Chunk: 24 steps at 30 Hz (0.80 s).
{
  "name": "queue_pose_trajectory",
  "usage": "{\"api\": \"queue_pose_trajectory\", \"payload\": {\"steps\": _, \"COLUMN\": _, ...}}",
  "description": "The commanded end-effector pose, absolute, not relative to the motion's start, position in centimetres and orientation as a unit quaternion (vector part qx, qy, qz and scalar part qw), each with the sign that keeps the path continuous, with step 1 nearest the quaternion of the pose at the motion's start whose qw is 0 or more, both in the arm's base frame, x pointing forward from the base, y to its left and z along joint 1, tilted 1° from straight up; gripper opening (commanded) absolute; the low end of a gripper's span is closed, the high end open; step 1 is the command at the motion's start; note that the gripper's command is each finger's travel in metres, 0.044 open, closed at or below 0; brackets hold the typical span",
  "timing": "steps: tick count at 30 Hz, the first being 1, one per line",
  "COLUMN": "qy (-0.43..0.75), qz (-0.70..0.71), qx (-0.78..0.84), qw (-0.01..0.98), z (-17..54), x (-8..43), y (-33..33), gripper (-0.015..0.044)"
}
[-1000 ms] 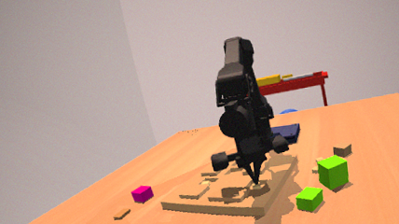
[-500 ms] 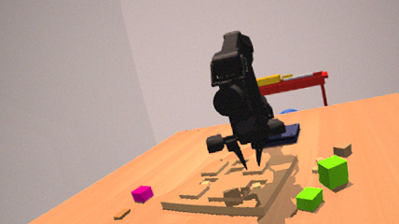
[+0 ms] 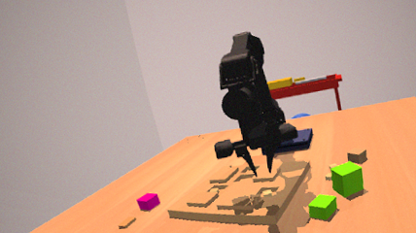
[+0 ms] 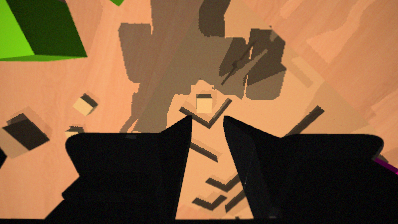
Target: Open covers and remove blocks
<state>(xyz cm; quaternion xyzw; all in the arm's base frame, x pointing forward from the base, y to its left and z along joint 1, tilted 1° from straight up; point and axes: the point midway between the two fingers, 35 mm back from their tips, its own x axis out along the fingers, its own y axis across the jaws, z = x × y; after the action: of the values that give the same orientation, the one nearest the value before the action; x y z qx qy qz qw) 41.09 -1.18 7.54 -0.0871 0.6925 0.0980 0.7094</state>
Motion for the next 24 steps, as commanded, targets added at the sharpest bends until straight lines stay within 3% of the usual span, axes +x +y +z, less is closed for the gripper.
{"api": "queue_pose_trajectory", "payload": {"steps": 1, "qy": 0.696, "qz": 0.098, "qx": -0.089, "qw": 0.705, "z": 6.25, "x": 40.88, "y": -1.25, "gripper": 0.0144}}
{"api": "queue_pose_trajectory", "payload": {"steps": 24, "qy": 0.696, "qz": 0.098, "qx": -0.089, "qw": 0.705, "z": 5.41, "x": 40.85, "y": -1.25, "gripper": 0.0144}}
